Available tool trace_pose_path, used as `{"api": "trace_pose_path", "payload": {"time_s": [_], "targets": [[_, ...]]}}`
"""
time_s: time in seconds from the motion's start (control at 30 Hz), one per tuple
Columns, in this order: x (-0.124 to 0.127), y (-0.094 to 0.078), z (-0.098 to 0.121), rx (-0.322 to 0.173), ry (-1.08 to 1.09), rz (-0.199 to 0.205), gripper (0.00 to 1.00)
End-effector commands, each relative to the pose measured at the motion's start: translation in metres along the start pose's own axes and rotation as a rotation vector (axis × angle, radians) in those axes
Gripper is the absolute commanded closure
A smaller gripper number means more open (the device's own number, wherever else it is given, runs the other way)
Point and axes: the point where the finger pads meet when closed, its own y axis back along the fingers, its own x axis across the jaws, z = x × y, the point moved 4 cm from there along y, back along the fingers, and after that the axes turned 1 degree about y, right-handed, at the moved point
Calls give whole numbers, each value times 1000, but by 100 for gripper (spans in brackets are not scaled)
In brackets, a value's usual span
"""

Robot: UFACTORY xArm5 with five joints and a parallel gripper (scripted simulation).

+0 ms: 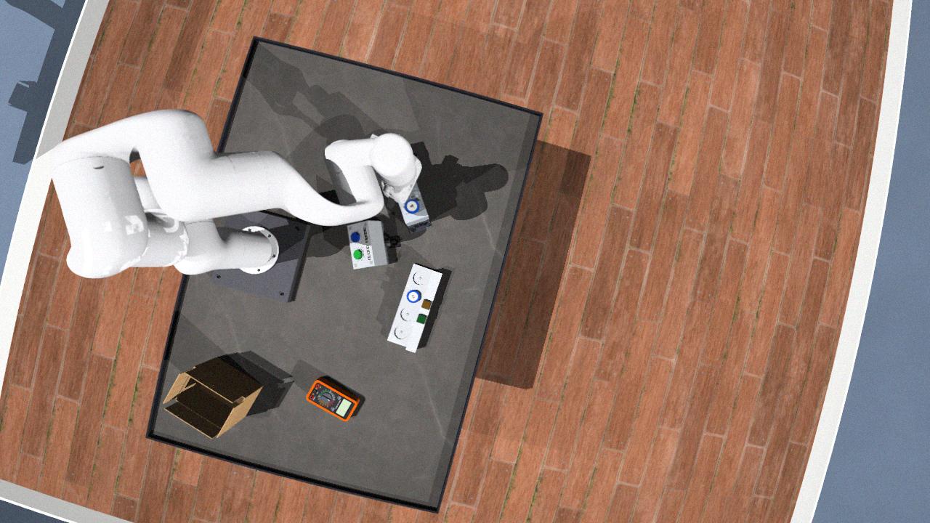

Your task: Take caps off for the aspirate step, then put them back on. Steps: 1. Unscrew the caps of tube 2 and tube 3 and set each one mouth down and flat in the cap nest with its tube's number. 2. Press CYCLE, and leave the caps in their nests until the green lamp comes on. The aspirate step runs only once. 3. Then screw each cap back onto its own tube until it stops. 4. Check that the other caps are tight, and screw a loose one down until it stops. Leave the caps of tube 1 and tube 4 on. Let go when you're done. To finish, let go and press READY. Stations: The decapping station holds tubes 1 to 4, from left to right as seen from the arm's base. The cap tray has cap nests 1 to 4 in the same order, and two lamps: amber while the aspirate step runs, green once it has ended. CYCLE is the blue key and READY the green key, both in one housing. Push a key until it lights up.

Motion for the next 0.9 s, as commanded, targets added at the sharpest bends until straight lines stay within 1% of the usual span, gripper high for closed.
{"api": "trace_pose_path", "payload": {"time_s": [0.0,0.1,0.33,0.4,0.47,0.57,0.87], "targets": [[1,1,0,-12,0,-6,54],[1,1,0,-12,-250,-5,54],[1,1,0,-12,-553,-2,54],[1,1,0,-12,-553,-2,54],[1,1,0,-13,-731,-2,54],[1,1,0,-13,-842,-1,54],[1,1,0,-13,-1267,2,54]]}}
